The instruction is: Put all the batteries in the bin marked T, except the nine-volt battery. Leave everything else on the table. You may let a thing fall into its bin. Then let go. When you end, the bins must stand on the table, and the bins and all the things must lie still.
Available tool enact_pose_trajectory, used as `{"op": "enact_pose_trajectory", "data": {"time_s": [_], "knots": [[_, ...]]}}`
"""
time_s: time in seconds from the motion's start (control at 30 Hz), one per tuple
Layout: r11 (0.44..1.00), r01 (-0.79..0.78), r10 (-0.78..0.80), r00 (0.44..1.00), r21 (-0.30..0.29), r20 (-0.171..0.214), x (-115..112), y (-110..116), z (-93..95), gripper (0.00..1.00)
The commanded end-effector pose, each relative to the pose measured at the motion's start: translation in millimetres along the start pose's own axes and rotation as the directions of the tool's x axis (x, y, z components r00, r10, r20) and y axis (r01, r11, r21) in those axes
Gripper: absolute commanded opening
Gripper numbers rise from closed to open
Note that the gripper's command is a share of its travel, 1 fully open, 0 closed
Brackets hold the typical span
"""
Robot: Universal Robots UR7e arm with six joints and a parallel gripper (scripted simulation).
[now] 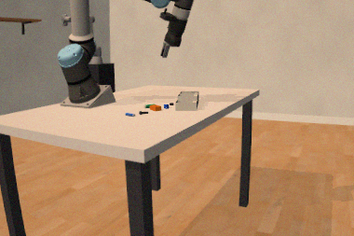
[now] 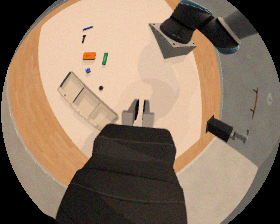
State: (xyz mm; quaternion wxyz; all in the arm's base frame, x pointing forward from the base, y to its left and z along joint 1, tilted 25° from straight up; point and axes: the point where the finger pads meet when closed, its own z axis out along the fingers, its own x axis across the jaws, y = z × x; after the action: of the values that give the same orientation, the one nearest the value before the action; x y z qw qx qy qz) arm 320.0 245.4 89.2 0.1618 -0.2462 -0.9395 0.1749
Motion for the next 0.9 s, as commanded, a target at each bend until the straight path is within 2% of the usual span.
{"op": "enact_pose_trajectory", "data": {"time_s": [0.0,0.03,0.13,0.27,0.37,0.43,0.53,0.6,0.7,0.83,0.87], "knots": [[0.993,-0.116,0.117,0.992,-0.026,0.049,-15,-15,-6.0,0.31],[0.993,-0.116,0.117,0.992,-0.026,0.049,-15,-15,-6.0,0.31],[0.972,-0.227,0.232,0.969,-0.057,0.088,-28,-31,-10.8,0.31],[0.971,-0.231,0.236,0.968,-0.058,0.089,-28,-31,-10.8,0.31],[0.934,-0.343,0.353,0.927,-0.097,0.123,-41,-47,-15.3,0.31],[0.934,-0.343,0.353,0.927,-0.097,0.123,-41,-47,-15.3,0.31],[0.885,-0.445,0.462,0.874,-0.138,0.148,-54,-63,-19.5,0.31],[0.882,-0.45,0.468,0.871,-0.141,0.149,-54,-63,-19.5,0.31],[0.822,-0.539,0.566,0.807,-0.184,0.165,-65,-80,-23.4,0.31],[0.815,-0.548,0.577,0.8,-0.189,0.167,-65,-80,-23.4,0.31],[0.786,-0.582,0.615,0.77,-0.208,0.171,-69,-87,-24.9,0.31]]}}
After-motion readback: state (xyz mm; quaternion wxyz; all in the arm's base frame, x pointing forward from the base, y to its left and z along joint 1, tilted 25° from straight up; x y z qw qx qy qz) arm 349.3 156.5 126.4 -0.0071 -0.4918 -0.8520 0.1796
